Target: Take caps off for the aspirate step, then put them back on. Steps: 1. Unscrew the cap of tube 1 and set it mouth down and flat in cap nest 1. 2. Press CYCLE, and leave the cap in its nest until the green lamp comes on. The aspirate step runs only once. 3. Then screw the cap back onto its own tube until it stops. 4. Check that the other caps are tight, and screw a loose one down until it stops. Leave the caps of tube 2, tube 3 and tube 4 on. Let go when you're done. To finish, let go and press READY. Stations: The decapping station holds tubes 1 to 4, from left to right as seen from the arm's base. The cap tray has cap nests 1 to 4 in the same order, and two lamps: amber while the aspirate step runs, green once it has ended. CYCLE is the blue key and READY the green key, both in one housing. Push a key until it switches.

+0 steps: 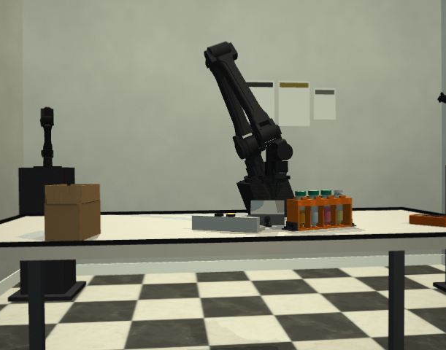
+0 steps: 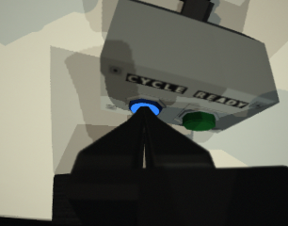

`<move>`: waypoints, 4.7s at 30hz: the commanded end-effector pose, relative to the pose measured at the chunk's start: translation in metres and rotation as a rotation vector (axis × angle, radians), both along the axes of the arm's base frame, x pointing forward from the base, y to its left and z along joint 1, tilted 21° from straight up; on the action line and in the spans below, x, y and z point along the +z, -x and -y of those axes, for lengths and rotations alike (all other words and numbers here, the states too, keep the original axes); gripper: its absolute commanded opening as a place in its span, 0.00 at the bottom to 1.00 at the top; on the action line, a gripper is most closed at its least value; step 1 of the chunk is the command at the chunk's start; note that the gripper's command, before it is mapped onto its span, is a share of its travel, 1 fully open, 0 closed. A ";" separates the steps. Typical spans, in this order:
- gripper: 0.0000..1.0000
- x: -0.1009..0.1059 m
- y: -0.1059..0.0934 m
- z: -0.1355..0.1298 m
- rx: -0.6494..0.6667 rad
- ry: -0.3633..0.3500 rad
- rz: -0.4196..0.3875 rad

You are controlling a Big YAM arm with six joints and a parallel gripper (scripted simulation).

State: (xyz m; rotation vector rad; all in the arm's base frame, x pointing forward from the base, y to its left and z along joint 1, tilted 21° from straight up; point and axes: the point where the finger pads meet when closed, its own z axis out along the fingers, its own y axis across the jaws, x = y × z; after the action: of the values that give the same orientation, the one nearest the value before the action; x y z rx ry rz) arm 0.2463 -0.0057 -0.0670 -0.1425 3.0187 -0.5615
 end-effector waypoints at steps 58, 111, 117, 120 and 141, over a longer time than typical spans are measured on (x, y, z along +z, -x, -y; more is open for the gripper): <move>0.00 -0.006 -0.003 0.003 -0.003 0.001 0.005; 0.00 0.032 -0.007 -0.014 0.000 -0.005 0.023; 0.00 0.032 -0.007 -0.014 0.000 -0.005 0.023; 0.00 0.032 -0.007 -0.014 0.000 -0.005 0.023; 0.00 0.032 -0.007 -0.014 0.000 -0.005 0.023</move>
State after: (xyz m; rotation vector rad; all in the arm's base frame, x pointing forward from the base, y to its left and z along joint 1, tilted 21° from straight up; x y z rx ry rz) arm 0.2470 0.0063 -0.0385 -0.1454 3.0044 -0.5555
